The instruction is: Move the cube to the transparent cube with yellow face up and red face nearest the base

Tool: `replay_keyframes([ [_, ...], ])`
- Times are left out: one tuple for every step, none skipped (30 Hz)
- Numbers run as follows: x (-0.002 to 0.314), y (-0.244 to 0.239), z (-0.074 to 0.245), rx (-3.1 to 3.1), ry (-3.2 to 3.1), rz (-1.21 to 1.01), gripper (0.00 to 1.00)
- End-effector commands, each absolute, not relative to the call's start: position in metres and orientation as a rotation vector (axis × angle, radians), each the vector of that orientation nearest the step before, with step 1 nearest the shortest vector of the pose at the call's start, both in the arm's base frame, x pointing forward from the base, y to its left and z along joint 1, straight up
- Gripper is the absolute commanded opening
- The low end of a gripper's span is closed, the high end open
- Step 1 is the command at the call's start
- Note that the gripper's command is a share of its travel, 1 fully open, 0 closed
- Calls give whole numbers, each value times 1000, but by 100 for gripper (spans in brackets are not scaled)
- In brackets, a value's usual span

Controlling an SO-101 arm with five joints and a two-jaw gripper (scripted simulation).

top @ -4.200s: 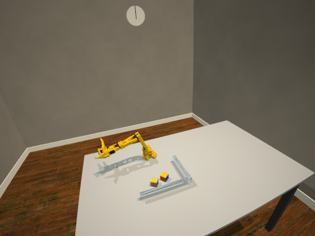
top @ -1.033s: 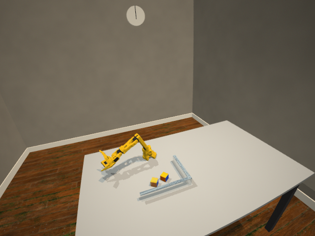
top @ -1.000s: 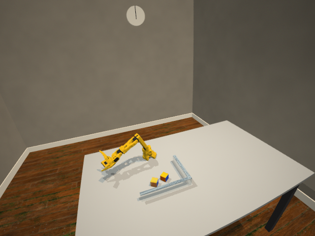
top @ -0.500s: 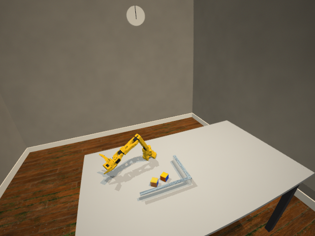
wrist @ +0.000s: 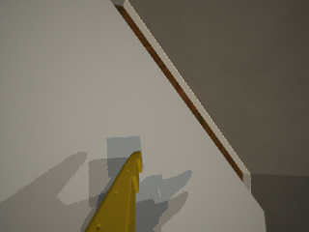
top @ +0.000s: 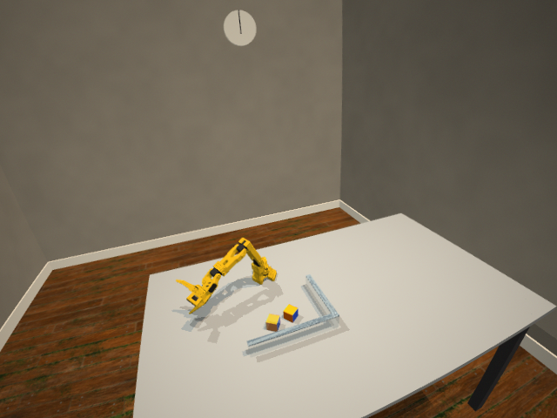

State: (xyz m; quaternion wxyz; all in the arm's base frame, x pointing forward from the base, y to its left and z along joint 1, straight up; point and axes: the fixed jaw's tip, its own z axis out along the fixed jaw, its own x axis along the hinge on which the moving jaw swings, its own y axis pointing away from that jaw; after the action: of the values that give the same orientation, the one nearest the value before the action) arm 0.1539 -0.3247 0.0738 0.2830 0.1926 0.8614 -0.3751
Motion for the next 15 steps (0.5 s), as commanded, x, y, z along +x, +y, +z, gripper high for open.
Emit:
replay_keyframes([
  [170, -331, 125, 457, 2159, -1100, 86],
  [172, -329, 124, 452, 2164, -1090, 86],
  [174, -328, 124, 446, 2170, -1081, 85],
  [177, -326, 123, 440, 2176, -1071, 85],
  [179, -324, 122, 434, 2182, -1062, 85],
  [181, -322, 121, 427, 2187, -1052, 85],
  [184, -321, 121, 421, 2193, -1043, 84],
  [186, -319, 120, 415, 2199, -1033, 84],
  [188, -317, 119, 408, 2205, -1023, 84],
  [190, -315, 118, 402, 2211, -1013, 83],
  [190, -315, 118, 402, 2211, -1013, 83],
  [190, -315, 118, 402, 2211, -1013, 83],
  [193, -313, 118, 395, 2217, -1003, 83],
  [195, -311, 117, 389, 2223, -993, 83],
  [197, -309, 116, 382, 2229, -984, 82],
])
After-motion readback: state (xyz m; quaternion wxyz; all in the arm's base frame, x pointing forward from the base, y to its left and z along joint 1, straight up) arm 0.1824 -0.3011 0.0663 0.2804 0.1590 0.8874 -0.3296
